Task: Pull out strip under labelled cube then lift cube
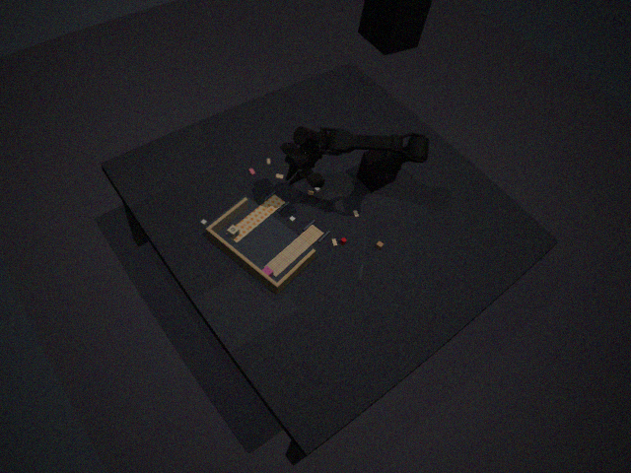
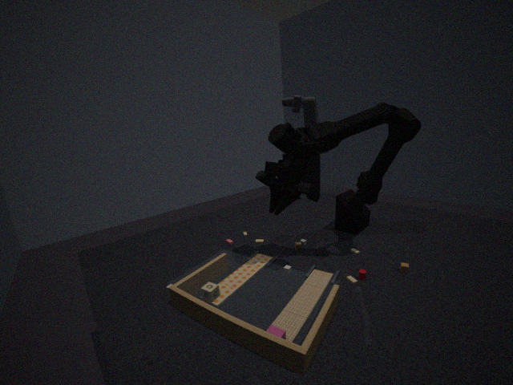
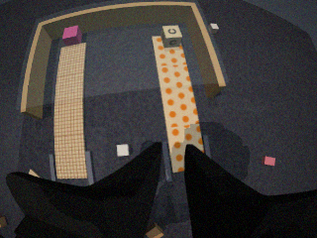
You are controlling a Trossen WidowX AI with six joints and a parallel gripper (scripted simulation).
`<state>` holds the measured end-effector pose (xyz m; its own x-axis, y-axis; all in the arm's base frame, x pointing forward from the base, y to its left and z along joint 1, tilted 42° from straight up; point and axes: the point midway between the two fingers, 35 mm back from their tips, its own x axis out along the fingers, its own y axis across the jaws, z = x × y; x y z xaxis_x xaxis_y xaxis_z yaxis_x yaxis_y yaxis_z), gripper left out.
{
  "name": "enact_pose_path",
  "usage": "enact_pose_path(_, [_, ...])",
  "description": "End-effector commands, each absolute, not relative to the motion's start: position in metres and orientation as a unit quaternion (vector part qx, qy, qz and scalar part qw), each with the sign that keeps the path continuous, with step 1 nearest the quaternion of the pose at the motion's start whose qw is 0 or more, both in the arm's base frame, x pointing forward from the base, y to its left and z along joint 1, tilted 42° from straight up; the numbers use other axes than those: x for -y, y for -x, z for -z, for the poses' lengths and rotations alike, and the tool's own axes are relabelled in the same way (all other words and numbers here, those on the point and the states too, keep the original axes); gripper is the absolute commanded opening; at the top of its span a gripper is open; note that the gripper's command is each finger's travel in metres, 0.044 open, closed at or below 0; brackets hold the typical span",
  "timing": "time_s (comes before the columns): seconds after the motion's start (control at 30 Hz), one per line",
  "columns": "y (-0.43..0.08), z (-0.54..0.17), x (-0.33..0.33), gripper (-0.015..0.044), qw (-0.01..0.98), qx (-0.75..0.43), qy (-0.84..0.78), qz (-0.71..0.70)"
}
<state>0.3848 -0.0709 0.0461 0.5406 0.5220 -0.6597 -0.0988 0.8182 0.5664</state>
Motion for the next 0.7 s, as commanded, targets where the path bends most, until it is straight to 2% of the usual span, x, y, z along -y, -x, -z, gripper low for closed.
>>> enact_pose_path(0.0, [-0.4,-0.02,0.072,0.0,0.811,-0.502,-0.204,-0.219])
enact_pose_path(0.4, [-0.409,0.048,0.06,0.0,0.689,-0.617,-0.142,-0.354])
enact_pose_path(0.67, [-0.411,0.047,0.058,0.0,0.687,-0.618,-0.141,-0.356])
